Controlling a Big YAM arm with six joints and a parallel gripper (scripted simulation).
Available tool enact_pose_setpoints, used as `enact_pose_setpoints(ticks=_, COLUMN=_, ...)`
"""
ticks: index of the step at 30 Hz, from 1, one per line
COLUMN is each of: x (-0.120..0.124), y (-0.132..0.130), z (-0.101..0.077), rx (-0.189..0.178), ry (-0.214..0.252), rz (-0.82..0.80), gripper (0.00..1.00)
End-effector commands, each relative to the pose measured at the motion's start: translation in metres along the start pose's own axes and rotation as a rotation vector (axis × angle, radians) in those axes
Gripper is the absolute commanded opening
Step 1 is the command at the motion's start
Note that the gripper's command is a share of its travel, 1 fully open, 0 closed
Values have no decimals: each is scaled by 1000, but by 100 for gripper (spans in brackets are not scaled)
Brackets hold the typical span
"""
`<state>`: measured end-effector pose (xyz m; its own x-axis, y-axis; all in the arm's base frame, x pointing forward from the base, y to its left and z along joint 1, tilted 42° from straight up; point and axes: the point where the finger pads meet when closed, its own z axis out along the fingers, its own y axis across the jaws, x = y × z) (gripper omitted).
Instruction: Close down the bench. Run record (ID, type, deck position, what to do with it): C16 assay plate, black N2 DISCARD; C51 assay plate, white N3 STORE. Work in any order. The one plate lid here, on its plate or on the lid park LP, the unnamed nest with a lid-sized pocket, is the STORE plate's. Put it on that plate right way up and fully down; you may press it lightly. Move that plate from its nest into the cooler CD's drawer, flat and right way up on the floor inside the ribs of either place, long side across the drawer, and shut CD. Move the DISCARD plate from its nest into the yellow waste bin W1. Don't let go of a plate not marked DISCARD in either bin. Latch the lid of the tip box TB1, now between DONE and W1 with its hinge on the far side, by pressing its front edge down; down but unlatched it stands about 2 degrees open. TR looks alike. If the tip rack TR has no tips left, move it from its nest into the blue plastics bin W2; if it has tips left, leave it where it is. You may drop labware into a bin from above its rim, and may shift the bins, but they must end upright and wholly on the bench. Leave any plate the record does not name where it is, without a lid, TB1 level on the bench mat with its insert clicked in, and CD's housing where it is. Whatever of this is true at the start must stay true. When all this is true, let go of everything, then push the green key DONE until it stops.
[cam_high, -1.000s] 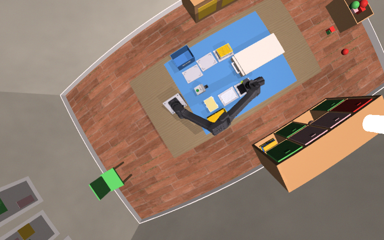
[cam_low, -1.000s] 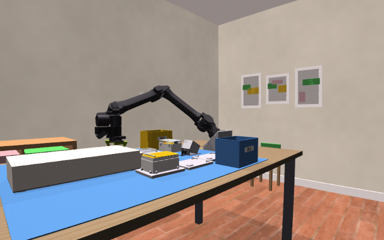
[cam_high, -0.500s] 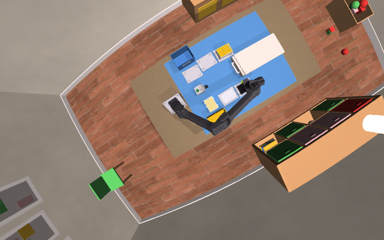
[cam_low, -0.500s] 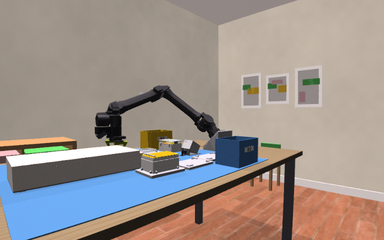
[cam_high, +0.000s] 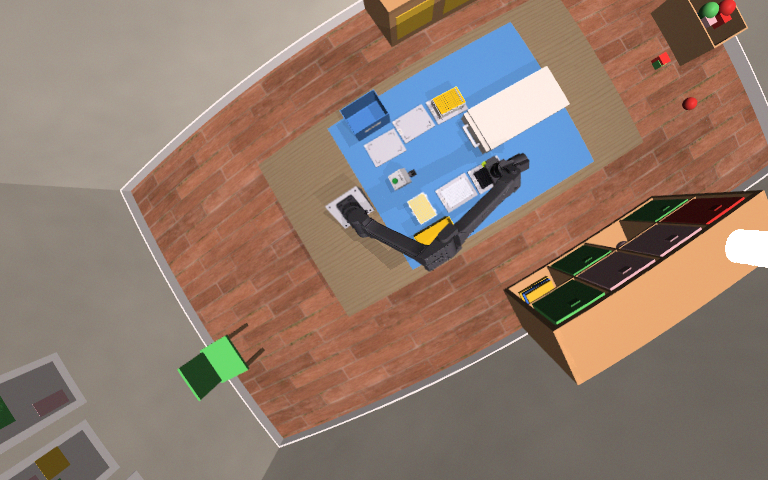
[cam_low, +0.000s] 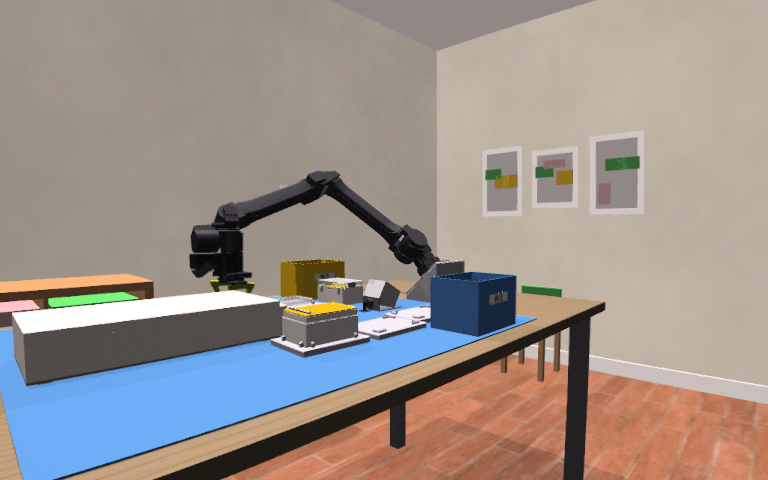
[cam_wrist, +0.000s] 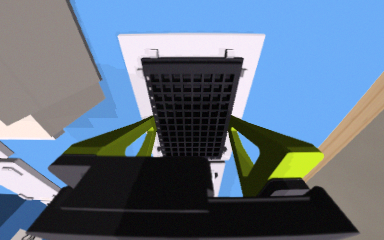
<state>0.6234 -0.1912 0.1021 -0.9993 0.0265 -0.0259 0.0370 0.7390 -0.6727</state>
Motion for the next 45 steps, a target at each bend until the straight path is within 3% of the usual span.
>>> enact_pose_setpoints(ticks=1, x=1, y=-2, z=13, rx=6, ry=9, rz=10, gripper=0)
enact_pose_setpoints(ticks=12, x=2, y=-5, z=7, rx=5, ry=19, rz=15, gripper=0)
enact_pose_setpoints(ticks=33, x=-15, y=-6, z=-31, rx=7, ry=-43, rz=25, gripper=0)
enact_pose_setpoints(ticks=34, x=-9, y=-6, z=-21, rx=5, ry=-29, rz=18, gripper=0)
enact_pose_setpoints(ticks=36, x=-9, y=-6, z=-21, rx=5, ry=-29, rz=18, gripper=0)
enact_pose_setpoints(ticks=37, x=-17, y=-6, z=-38, rx=7, ry=-52, rz=27, gripper=0)
enact_pose_setpoints(ticks=40, x=-17, y=-10, z=-51, rx=6, ry=-67, rz=34, gripper=0)
enact_pose_setpoints(ticks=45, x=-14, y=-12, z=-42, rx=5, ry=-42, rz=36, gripper=0)
